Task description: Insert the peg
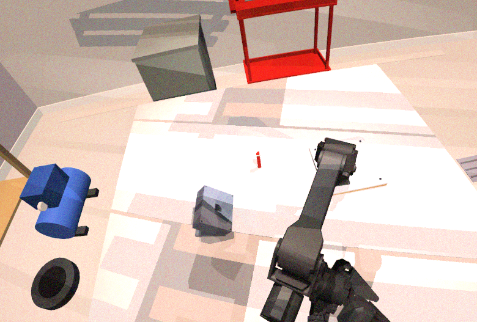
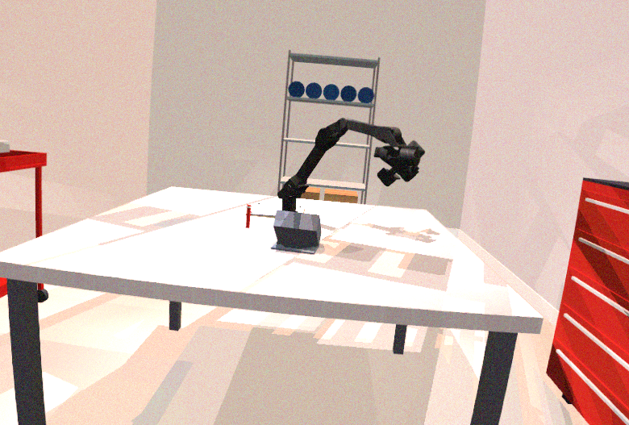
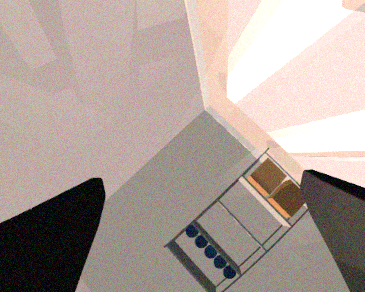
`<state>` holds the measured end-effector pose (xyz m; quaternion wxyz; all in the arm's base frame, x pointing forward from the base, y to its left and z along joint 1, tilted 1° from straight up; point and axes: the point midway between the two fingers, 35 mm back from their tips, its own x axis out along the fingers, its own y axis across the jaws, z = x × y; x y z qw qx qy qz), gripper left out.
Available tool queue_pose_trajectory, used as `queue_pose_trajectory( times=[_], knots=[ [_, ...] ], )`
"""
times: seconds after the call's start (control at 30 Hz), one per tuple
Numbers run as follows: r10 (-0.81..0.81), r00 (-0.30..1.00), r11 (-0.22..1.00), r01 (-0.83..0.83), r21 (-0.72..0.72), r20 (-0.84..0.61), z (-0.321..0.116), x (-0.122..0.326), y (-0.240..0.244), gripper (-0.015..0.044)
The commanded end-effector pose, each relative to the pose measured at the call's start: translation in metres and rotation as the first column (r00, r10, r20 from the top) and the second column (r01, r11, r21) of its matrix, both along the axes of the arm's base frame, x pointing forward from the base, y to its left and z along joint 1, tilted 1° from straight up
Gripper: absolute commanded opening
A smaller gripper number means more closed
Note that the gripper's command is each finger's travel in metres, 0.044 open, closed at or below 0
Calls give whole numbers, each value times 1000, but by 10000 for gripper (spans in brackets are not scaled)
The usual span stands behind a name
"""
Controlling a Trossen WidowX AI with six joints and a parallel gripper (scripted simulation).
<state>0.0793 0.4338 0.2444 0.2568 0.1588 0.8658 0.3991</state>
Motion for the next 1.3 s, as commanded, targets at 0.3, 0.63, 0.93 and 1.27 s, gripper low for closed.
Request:
queue_pose_trajectory(
  times=[0.3, 0.63, 0.93, 1.27],
  knots=[
    [-71, 956, 988, 29, 148, 285, -19, 68, -34, 440],
    [-108, 870, 976, 2, 217, 481, -32, 115, -69, 440],
    [-118, 761, 970, -50, 238, 638, -43, 152, -106, 440],
    [-95, 617, 969, -123, 214, 782, -55, 187, -153, 440]
  ],
)
